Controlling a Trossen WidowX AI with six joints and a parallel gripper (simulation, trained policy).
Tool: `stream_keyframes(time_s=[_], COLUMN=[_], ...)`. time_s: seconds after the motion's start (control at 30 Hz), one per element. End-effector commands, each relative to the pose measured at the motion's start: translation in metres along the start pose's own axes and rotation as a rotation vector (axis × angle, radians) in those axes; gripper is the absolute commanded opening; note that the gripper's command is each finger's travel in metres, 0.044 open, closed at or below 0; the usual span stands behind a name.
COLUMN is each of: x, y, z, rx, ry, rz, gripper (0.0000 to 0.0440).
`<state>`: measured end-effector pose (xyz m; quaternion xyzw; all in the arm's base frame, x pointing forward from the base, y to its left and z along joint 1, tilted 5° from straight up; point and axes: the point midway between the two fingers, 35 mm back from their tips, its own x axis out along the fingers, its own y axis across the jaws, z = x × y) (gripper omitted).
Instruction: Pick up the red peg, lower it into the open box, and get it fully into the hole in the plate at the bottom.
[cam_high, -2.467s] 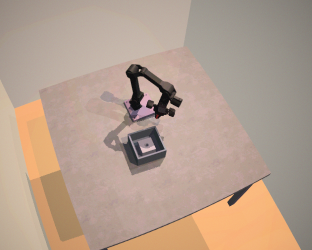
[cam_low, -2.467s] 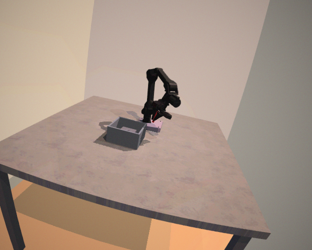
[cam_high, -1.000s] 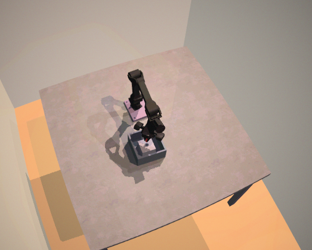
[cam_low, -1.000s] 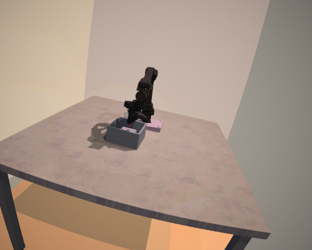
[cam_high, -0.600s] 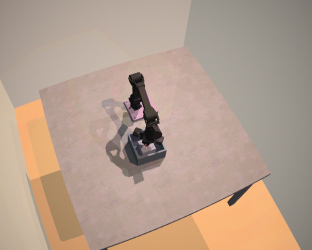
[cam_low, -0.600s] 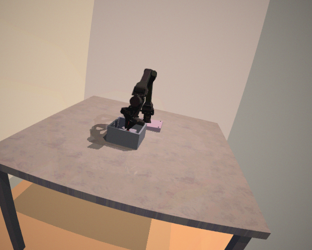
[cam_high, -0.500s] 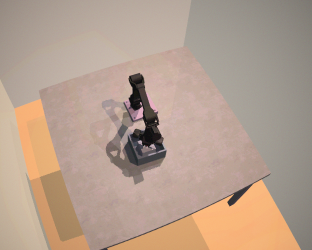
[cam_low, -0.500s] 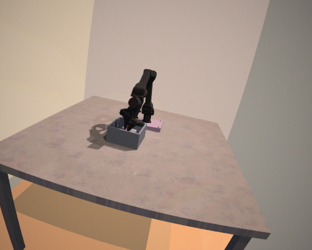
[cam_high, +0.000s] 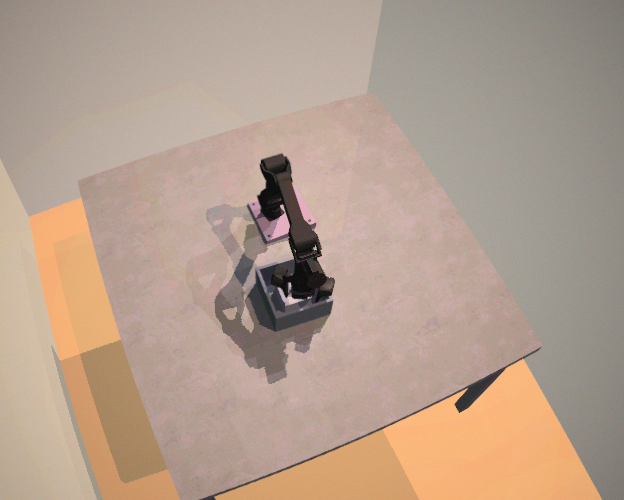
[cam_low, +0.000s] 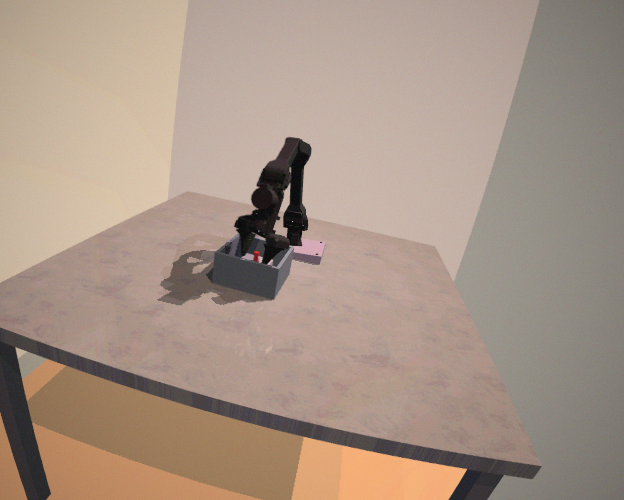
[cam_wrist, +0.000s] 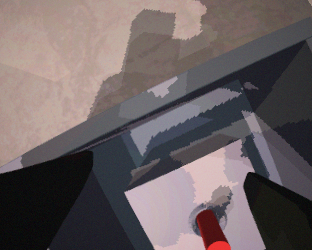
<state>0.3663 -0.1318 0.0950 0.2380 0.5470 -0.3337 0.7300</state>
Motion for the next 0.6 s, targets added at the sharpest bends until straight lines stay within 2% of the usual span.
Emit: stream_keyframes(time_s=[0.0, 0.57], x=[-0.003, -0.044], y=[0.009, 0.062], z=[0.006, 0.030], rx=[-0.021, -0.074], ry=[0.017, 0.028], rz=[0.026, 0.174], gripper=[0.0440, 0.0440])
